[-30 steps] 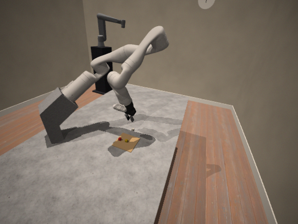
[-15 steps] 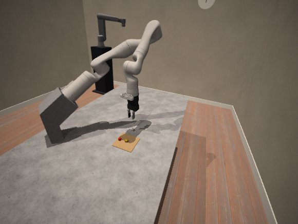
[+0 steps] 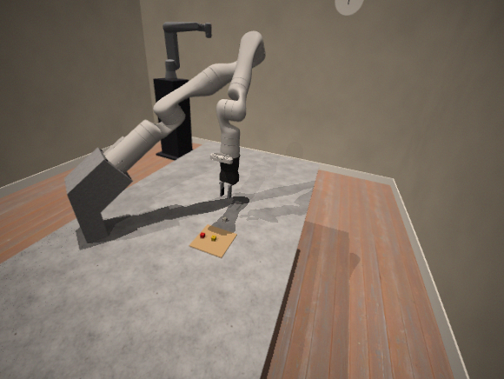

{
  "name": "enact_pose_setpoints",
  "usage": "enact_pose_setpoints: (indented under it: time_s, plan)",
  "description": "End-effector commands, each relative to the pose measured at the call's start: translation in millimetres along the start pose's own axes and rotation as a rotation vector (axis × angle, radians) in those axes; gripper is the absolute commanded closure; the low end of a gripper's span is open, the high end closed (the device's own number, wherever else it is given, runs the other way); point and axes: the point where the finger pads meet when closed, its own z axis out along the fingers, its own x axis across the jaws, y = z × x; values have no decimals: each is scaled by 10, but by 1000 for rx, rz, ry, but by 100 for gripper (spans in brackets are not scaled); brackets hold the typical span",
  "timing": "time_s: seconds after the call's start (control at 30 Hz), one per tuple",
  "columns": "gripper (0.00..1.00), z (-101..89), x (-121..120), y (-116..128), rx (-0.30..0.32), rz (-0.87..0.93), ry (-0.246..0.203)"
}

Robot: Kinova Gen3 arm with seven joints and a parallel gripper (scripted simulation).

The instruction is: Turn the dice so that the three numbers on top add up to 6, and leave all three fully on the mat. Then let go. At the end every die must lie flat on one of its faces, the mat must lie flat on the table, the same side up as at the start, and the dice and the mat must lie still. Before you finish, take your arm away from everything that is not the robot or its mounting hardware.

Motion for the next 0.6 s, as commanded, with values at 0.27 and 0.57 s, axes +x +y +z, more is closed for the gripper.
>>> enact_pose_setpoints:
  time_s: [0.27, 0.57]
  plan:
    - [0, -15, -17, 24, 2, -11, -6]
    - [0, -15, -21, 23, 3, -10, -6]
